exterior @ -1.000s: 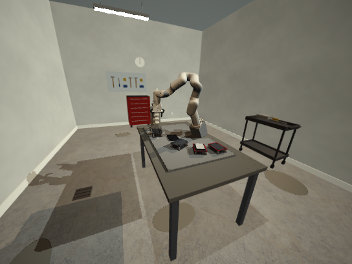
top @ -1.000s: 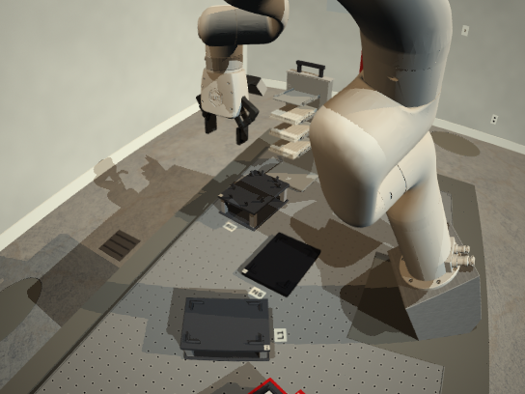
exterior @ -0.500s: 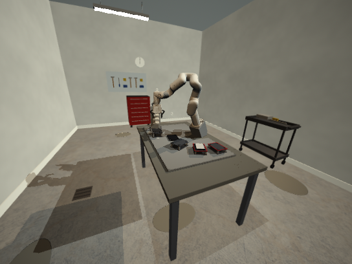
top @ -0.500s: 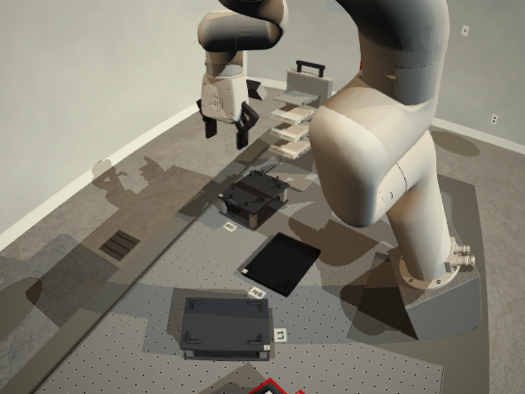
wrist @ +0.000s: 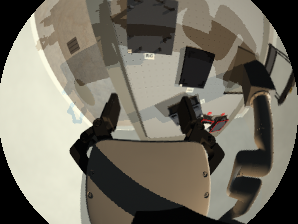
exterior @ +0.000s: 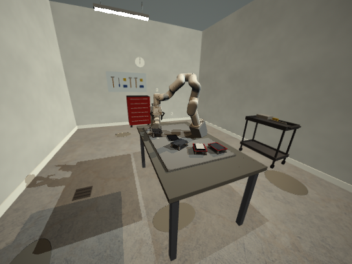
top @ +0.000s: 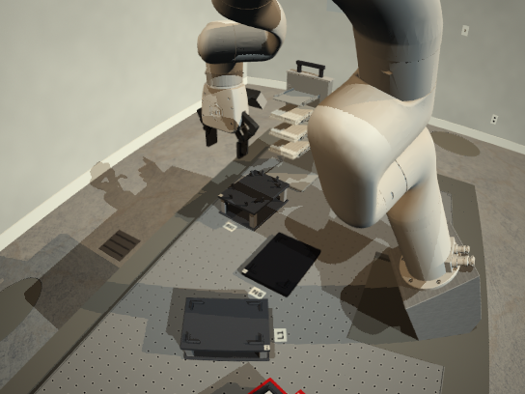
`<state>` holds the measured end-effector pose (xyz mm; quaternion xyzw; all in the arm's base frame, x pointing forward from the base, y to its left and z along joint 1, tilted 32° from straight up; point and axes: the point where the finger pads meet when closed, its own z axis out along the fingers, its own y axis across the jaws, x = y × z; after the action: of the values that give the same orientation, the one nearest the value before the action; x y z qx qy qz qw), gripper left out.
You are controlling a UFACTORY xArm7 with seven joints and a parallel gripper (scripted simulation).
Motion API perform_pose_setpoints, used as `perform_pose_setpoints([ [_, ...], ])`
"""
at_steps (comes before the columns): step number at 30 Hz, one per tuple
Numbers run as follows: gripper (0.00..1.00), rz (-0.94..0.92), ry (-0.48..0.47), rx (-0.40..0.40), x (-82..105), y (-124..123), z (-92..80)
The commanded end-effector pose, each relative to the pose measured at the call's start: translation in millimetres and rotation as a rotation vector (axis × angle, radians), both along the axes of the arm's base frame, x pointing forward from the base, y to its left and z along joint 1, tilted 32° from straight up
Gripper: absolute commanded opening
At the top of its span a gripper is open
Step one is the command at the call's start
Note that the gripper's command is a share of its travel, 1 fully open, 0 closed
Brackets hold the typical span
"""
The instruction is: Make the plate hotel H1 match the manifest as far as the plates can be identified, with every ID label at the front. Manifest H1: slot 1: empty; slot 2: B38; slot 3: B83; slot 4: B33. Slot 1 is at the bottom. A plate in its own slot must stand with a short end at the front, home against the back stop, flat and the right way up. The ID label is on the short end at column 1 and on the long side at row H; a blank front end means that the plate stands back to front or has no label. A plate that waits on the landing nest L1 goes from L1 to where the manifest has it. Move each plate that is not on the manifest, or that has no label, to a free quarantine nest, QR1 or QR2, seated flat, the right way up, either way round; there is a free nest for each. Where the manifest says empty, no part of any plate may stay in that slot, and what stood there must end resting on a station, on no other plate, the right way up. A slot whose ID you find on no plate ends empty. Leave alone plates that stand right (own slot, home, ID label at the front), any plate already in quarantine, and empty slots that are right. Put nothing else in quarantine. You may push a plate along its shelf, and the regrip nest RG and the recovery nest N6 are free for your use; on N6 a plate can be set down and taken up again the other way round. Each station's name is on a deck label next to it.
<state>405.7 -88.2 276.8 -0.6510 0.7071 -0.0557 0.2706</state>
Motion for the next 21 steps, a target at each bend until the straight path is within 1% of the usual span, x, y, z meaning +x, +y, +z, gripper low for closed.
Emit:
perform_pose_setpoints([
  [1,1.00,-0.002,-0.004,-0.001,2.8,0,-2.2],
  [16,1.00,-0.002,-0.004,-0.001,14.2,7,-23.4],
  [21,1.00,-0.002,-0.004,-0.001,16.5,8,-27.7],
])
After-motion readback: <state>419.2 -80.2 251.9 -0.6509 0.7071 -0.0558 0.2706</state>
